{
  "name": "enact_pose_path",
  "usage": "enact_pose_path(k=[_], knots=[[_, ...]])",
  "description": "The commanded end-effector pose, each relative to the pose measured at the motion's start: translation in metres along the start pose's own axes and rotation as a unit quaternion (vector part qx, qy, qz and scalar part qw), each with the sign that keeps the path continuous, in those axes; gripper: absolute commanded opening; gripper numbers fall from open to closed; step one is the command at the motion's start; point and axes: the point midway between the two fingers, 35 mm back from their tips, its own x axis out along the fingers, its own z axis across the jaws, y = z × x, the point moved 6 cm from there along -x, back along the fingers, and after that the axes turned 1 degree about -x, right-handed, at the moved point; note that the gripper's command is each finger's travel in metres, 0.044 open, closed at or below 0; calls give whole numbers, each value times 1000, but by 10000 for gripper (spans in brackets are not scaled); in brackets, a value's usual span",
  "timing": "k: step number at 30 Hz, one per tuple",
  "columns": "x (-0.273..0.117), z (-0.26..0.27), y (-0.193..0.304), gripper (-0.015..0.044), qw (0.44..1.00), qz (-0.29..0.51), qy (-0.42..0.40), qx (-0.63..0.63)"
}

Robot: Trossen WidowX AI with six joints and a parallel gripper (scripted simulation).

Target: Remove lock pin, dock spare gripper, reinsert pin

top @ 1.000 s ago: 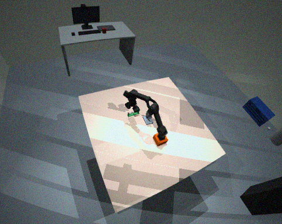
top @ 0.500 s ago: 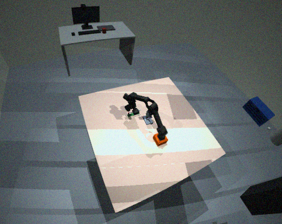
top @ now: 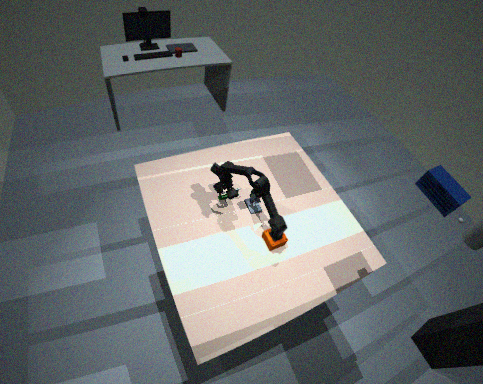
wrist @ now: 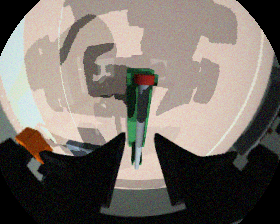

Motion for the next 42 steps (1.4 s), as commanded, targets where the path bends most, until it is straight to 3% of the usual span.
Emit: enact_pose_path(k=[1, 14, 20, 23, 32, 42], knots=[[7, 0, -1, 180, 1000, 3, -1, -3], [22, 2, -4, 180, 1000, 3, -1, -3], [22, 2, -4, 23, 1000, 3, -1, -3], [22, 2, -4, 2, 1000, 3, -1, -3], [19, 2, -3, 0, 1000, 3, -1, -3], [-15, 0, 5, 0, 1000, 3, -1, -3]])
